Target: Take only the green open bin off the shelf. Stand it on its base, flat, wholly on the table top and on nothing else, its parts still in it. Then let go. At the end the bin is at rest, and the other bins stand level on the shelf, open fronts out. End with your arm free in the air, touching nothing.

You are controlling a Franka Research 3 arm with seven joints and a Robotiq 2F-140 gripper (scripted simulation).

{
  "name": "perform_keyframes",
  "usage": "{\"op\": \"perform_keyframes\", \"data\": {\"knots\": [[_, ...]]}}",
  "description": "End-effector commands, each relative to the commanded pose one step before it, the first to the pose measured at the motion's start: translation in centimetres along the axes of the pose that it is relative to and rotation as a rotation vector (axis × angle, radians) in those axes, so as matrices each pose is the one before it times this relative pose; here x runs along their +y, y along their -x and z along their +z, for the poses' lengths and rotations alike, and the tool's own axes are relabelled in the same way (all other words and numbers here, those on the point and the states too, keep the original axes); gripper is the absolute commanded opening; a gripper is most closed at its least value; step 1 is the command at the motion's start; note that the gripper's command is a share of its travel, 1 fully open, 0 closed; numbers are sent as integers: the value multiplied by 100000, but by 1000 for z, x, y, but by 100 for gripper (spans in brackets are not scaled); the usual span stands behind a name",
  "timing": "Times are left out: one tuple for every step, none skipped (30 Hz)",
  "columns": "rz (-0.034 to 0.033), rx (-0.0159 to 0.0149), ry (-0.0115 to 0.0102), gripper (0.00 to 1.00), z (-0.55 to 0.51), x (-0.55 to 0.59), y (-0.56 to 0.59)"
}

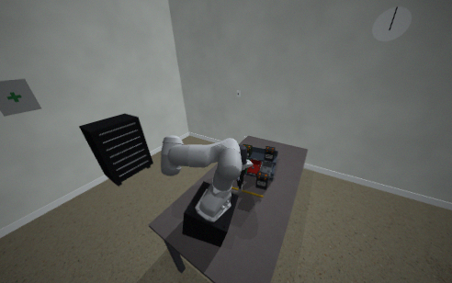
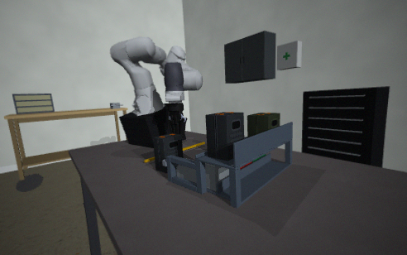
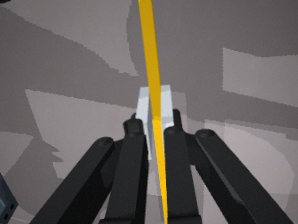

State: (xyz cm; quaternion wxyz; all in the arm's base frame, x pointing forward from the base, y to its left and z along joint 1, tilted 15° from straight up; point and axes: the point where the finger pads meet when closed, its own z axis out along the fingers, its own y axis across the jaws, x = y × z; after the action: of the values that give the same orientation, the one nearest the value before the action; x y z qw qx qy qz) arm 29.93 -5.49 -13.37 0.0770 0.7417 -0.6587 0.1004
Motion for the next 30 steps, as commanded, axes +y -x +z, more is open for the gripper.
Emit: {"op": "perform_keyframes", "data": {"knots": [[-628, 189, -793, 0, 1, -256, -121], [0, 0, 0, 0, 0, 0, 0], [0, 0, 0, 0, 0, 0, 0], [0, 0, 0, 0, 0, 0, 0], [0, 0, 0, 0, 0, 0, 0], [514, -158, 410, 0, 177, 97, 54], [-128, 39, -102, 0, 166, -69, -33], [-128, 39, -102, 0, 166, -68, -33], [-128, 39, -102, 0, 166, -68, -33], [-128, 39, -102, 0, 166, -68, -33], [0, 0, 0, 0, 0, 0, 0], [0, 0, 0, 0, 0, 0, 0], [0, 0, 0, 0, 0, 0, 0], [0, 0, 0, 0, 0, 0, 0], [0, 0, 0, 0, 0, 0, 0], [0, 0, 0, 0, 0, 0, 0], [0, 0, 0, 0, 0, 0, 0], [0, 0, 0, 0, 0, 0, 0], [0, 0, 0, 0, 0, 0, 0], [0, 0, 0, 0, 0, 0, 0], [0, 0, 0, 0, 0, 0, 0], [0, 0, 0, 0, 0, 0, 0], [566, -149, 383, 57, 4, 124, 77], [0, 0, 0, 57, 0, 0, 0], [0, 0, 0, 57, 0, 0, 0], [0, 0, 0, 57, 0, 0, 0], [0, 0, 0, 57, 0, 0, 0], [0, 0, 0, 57, 0, 0, 0], [0, 0, 0, 57, 0, 0, 0], [0, 0, 0, 57, 0, 0, 0]]}}
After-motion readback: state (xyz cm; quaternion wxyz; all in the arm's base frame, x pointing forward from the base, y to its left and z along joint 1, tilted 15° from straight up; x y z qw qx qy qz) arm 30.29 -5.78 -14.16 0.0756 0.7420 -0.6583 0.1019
